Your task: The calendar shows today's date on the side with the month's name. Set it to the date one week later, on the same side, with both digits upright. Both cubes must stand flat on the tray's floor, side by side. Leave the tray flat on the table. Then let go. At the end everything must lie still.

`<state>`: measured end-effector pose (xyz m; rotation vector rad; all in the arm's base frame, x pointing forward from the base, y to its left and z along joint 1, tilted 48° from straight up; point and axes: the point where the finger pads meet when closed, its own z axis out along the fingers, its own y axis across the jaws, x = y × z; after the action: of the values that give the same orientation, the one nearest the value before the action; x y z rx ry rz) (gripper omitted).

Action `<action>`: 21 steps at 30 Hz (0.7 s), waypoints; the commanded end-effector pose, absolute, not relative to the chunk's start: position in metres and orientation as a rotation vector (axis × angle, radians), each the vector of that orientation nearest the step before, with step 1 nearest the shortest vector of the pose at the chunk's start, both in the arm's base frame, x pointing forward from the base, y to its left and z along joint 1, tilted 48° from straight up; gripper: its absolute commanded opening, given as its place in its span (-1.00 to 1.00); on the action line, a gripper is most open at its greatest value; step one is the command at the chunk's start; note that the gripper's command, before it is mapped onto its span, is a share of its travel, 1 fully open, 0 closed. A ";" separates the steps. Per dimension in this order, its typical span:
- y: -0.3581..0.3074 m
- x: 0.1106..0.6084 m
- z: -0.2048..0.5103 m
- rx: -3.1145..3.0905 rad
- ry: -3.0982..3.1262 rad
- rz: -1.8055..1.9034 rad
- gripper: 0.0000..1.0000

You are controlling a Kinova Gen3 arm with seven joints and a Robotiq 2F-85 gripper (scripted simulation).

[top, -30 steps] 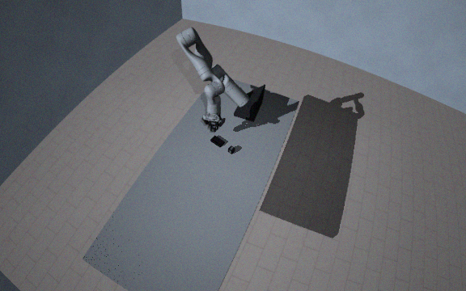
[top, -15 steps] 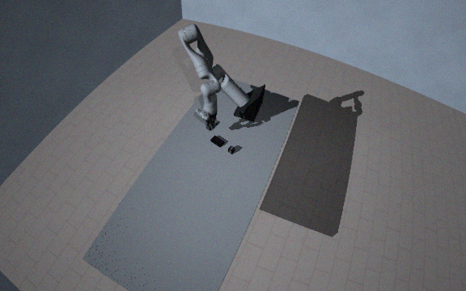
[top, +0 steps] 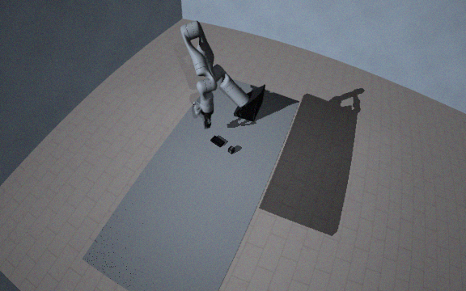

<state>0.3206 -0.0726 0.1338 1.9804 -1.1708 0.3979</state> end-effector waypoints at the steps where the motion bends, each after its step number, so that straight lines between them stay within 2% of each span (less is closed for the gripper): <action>1: -0.071 0.320 0.138 1.948 -1.247 0.454 -0.43; 21: -0.081 0.314 0.154 1.585 -1.828 0.740 -0.43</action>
<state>0.3143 -0.0836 0.1529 1.5927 -1.8103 0.7220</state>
